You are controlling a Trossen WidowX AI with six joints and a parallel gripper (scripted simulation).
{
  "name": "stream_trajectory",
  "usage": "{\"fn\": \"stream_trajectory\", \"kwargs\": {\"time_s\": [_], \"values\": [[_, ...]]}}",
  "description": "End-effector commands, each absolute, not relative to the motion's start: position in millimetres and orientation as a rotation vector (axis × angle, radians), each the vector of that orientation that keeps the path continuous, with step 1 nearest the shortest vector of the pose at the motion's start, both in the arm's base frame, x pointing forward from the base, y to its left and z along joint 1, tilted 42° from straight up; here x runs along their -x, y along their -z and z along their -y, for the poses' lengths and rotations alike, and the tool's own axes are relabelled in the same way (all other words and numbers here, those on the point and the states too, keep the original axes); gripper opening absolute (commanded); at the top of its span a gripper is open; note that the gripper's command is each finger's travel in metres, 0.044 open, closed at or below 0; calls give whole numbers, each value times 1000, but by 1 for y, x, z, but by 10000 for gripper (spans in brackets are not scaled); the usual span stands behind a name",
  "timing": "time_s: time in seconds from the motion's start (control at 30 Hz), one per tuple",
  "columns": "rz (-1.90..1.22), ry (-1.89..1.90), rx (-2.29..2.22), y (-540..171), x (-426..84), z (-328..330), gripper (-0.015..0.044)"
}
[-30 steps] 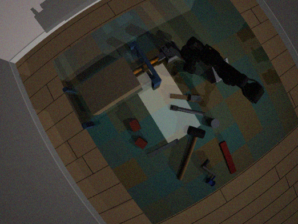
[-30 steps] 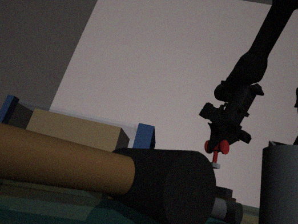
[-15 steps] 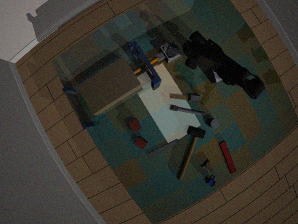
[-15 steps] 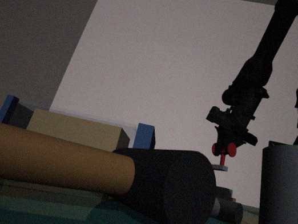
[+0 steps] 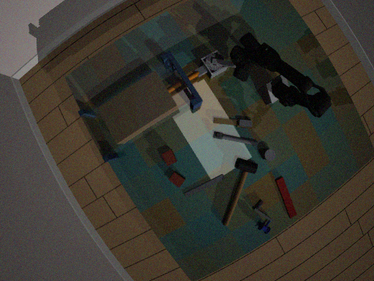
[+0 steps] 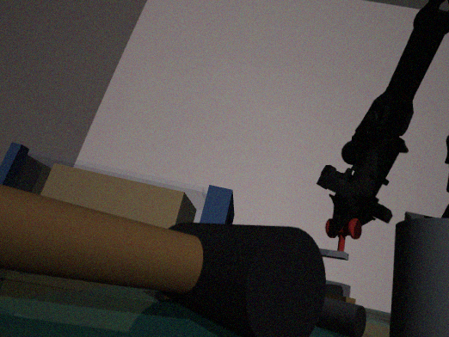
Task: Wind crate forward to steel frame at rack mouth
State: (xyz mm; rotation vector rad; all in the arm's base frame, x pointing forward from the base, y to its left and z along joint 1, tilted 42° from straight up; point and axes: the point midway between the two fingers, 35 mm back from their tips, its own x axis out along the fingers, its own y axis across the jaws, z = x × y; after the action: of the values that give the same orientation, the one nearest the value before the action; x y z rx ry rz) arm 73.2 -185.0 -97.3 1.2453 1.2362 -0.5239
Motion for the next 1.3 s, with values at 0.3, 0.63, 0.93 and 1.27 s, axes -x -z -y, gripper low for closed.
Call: {"fn": "stream_trajectory", "kwargs": {"time_s": [0.3,0.63,0.93,1.27], "values": [[-1264,547,-1217,116,-56,202,0],[-1264,549,-1216,126,-49,213,0],[-1264,550,-1215,135,-46,224,0],[-1264,550,-1214,145,-44,237,0]]}}
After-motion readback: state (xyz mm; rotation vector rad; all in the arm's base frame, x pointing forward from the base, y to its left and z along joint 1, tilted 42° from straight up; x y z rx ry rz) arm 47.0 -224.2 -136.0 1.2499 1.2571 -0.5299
